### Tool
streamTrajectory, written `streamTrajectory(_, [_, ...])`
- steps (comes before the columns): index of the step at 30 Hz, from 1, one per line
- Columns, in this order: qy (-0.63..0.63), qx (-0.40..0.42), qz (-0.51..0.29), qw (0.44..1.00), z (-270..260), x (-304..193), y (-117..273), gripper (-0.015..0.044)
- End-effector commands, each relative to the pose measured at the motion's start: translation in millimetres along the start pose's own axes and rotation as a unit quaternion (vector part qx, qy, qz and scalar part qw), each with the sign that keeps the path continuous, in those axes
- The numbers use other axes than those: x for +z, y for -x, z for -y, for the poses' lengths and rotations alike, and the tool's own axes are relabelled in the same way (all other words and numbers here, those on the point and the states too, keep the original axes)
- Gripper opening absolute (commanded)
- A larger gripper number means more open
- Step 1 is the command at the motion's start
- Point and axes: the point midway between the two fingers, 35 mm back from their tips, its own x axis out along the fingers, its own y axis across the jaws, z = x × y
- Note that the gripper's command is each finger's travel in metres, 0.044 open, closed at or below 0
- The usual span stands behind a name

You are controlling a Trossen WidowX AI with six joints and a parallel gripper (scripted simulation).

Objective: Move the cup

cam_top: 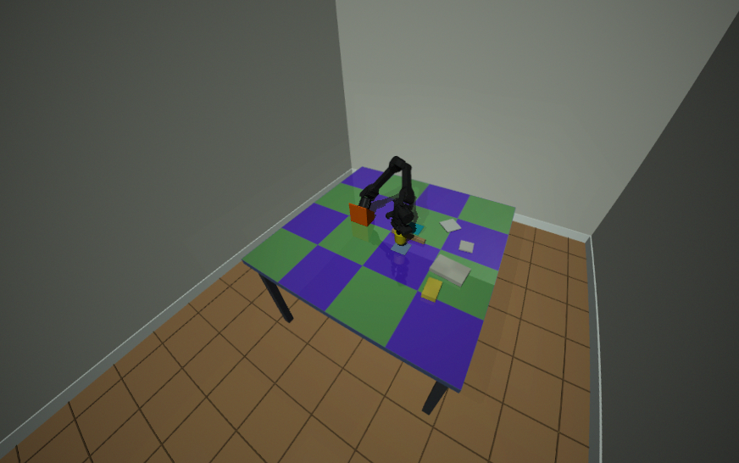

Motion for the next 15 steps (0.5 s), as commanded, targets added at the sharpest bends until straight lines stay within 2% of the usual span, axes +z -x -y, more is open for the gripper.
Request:
streamTrajectory(1, [0.006,-0.005,-0.003,1.000,-0.2,0.3,8.4,0.0000])
streamTrajectory(15, [0.001,-0.001,0.000,1.000,-1.3,-1.0,4.5,0.0000])
